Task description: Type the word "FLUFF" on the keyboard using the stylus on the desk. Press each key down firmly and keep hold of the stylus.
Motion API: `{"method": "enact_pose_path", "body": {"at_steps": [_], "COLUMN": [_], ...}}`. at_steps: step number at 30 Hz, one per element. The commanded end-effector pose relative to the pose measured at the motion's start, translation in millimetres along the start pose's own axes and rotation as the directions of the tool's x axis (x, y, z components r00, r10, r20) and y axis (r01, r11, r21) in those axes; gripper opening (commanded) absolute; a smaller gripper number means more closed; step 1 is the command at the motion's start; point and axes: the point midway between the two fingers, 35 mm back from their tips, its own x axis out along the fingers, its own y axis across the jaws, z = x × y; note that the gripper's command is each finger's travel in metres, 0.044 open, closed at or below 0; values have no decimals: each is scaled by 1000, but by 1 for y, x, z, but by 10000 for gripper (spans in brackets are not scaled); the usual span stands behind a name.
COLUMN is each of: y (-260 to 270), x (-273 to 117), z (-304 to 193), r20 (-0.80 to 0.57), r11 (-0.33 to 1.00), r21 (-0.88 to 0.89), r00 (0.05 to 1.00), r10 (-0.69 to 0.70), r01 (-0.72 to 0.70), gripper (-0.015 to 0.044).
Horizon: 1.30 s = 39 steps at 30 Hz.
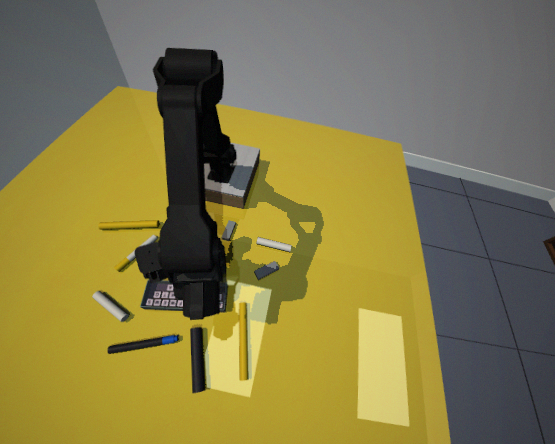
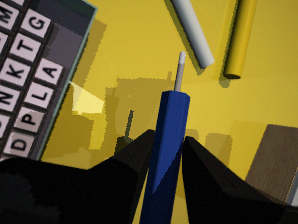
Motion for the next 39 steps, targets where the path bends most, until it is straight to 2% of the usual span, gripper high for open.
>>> {"method": "enact_pose_path", "body": {"at_steps": [1, 9, 18, 29, 39], "y": [4, 12, 20, 30, 39], "x": [-2, -10, -18, -30, -42], "z": [3, 8, 13, 18, 22], "r20": [36, 102, 174, 262, 341], "r11": [989, 904, 716, 386, 34], "r21": [-146, -425, -688, -892, -940], "r00": [999, 995, 985, 965, 939], "r10": [-3, 2, 11, 25, 41], "r01": [9, 42, 114, 233, 340], "gripper": [0, 0, 0, 0, 0]}}
